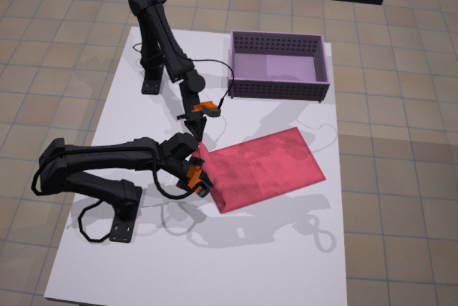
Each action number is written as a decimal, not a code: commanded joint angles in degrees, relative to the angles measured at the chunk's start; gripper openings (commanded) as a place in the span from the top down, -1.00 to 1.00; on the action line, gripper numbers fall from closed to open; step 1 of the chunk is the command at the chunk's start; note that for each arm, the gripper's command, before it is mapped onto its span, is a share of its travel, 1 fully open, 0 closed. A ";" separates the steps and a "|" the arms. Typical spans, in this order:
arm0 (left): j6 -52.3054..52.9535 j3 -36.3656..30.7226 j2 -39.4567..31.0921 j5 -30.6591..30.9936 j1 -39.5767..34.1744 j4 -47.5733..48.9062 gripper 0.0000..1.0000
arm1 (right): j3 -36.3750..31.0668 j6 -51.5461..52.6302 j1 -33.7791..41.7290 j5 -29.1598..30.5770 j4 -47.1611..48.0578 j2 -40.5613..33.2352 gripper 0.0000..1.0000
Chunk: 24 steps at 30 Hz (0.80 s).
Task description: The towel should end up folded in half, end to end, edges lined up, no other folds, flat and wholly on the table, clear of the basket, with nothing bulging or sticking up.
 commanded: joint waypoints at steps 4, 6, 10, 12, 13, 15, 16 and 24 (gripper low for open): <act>-3.54 2.90 1.61 -7.23 2.53 -0.75 1.00 | 5.87 -6.45 -2.55 -6.78 7.30 8.25 1.00; -3.55 3.09 1.81 -7.27 2.53 -0.77 1.00 | 6.05 -6.50 -2.66 -6.98 7.57 8.76 1.00; 1.39 5.48 3.49 -1.31 7.71 -2.66 1.00 | 9.36 -1.46 -0.02 -2.72 10.85 15.06 1.00; 4.92 7.02 4.61 1.92 12.29 -3.75 1.00 | 12.29 1.97 0.87 -0.67 13.88 20.62 1.00; 5.09 7.40 4.89 2.13 12.37 -4.02 1.00 | 12.66 2.00 0.86 -0.51 13.98 21.18 1.00; 5.34 8.02 5.32 2.44 12.47 -4.50 1.00 | 13.41 1.99 0.79 -0.26 14.29 22.36 1.00; 5.41 8.14 5.39 2.50 12.47 -4.64 1.00 | 13.60 1.96 0.56 -0.20 14.41 22.69 1.00; 7.80 11.91 8.57 2.85 18.17 -7.26 1.00 | 19.85 2.77 0.24 0.32 19.19 33.27 1.00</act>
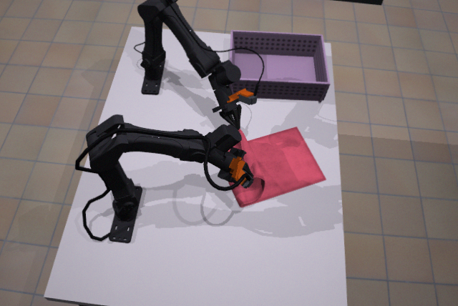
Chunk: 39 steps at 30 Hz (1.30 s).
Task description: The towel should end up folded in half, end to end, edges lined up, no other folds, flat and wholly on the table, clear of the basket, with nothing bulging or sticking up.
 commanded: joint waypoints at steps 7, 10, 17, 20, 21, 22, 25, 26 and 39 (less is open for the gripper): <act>-3.25 5.64 4.57 -7.72 2.04 -1.98 1.00 | 7.58 -4.06 -2.98 -4.29 7.64 9.27 1.00; -3.31 6.40 5.15 -7.89 1.97 -2.34 1.00 | 8.42 -4.02 -3.00 -4.48 7.58 10.12 1.00; -3.16 11.76 10.22 -8.83 4.82 -3.97 1.00 | 14.77 -4.97 -3.75 -6.27 9.13 18.88 1.00; -3.12 12.69 10.89 -8.89 3.89 -4.39 1.00 | 15.78 -4.91 -3.72 -5.51 8.25 17.68 1.00; -2.04 15.12 13.00 -9.27 5.71 -5.51 1.00 | 17.65 -5.70 -4.34 -7.48 10.03 22.81 1.00; -2.04 15.26 13.07 -9.29 5.71 -5.64 1.00 | 17.72 -5.70 -4.34 -7.49 9.98 22.84 1.00; -1.59 17.99 15.19 -9.22 6.64 -6.78 1.00 | 21.04 -4.88 -4.35 -6.36 8.04 26.39 1.00; -1.59 18.19 15.30 -9.23 6.63 -6.92 1.00 | 21.28 -4.80 -4.34 -6.36 7.90 26.53 1.00; -2.26 25.91 21.44 -11.23 8.03 -9.79 1.00 | 29.32 -6.24 -5.31 -7.24 7.17 33.70 1.00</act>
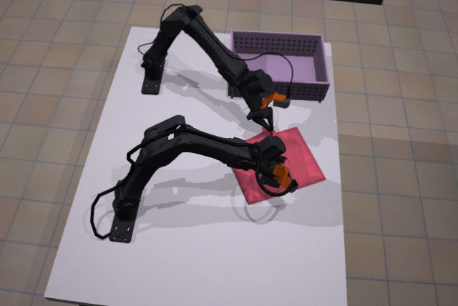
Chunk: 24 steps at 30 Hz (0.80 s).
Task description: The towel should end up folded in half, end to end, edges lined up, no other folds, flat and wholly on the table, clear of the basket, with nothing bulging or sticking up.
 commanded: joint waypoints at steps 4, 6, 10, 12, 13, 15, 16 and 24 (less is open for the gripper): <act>0.96 5.80 3.59 -0.82 1.95 -2.34 1.00 | 6.59 -0.82 -0.74 1.44 -0.29 3.58 1.00; 0.97 6.12 3.76 -0.77 1.94 -2.57 1.00 | 6.77 -0.76 -0.70 1.47 0.71 3.63 1.00; 1.70 8.99 5.68 0.31 2.70 -3.58 1.00 | 9.09 0.63 -1.13 1.42 1.25 5.62 1.00; 1.70 8.99 5.68 0.31 2.70 -3.58 1.00 | 9.09 0.63 -1.13 1.42 1.25 5.62 1.00; 1.72 9.28 4.84 -0.05 2.38 -3.80 1.00 | 9.28 0.60 -1.11 1.44 0.24 3.74 1.00; 3.13 12.64 8.05 1.02 3.63 -5.60 1.00 | 12.50 1.01 -0.97 2.24 -0.99 8.21 1.00; 3.15 12.95 8.19 1.04 3.63 -5.88 1.00 | 12.79 1.02 -0.96 2.26 -1.17 8.38 1.00; 3.35 17.42 12.22 -0.70 4.30 -8.01 1.00 | 16.78 -0.30 -1.17 2.15 -0.03 12.41 1.00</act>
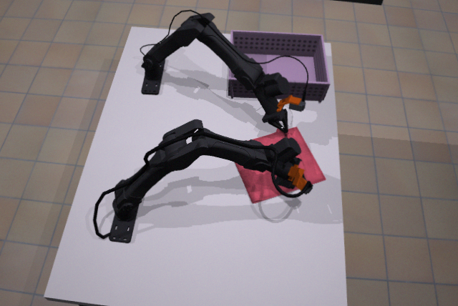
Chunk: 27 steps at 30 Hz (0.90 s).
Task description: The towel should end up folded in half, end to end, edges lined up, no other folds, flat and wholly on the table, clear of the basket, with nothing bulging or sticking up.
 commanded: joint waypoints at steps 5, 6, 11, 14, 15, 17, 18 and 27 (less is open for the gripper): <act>1.23 4.48 2.88 -1.32 1.17 -3.63 1.00 | 5.14 -0.66 -0.94 0.89 -1.84 1.67 1.00; 1.24 4.91 3.10 -1.34 1.16 -3.95 1.00 | 5.47 -0.64 -0.93 0.94 -2.10 -0.22 1.00; -0.42 6.11 4.04 -2.56 1.33 -4.50 1.00 | 6.96 -0.86 -0.99 0.23 -1.18 3.40 1.00; 0.77 10.84 6.86 -1.76 2.81 -6.37 1.00 | 13.43 -1.35 -0.91 -0.53 -3.89 7.79 1.00; 0.77 11.22 7.06 -1.75 2.80 -6.60 1.00 | 13.97 -1.34 -0.91 -0.40 -4.25 8.06 1.00; 1.55 14.64 9.15 -0.12 3.89 -7.77 0.62 | 19.20 -0.22 -0.55 -0.16 -6.47 11.11 0.93; 1.56 15.12 9.39 -0.11 3.88 -8.12 0.62 | 19.93 -0.19 -0.54 -0.14 -7.06 11.44 0.93; 2.95 23.56 14.04 1.00 5.69 -11.88 -0.56 | 27.02 -0.23 1.09 0.43 -10.27 15.10 -0.20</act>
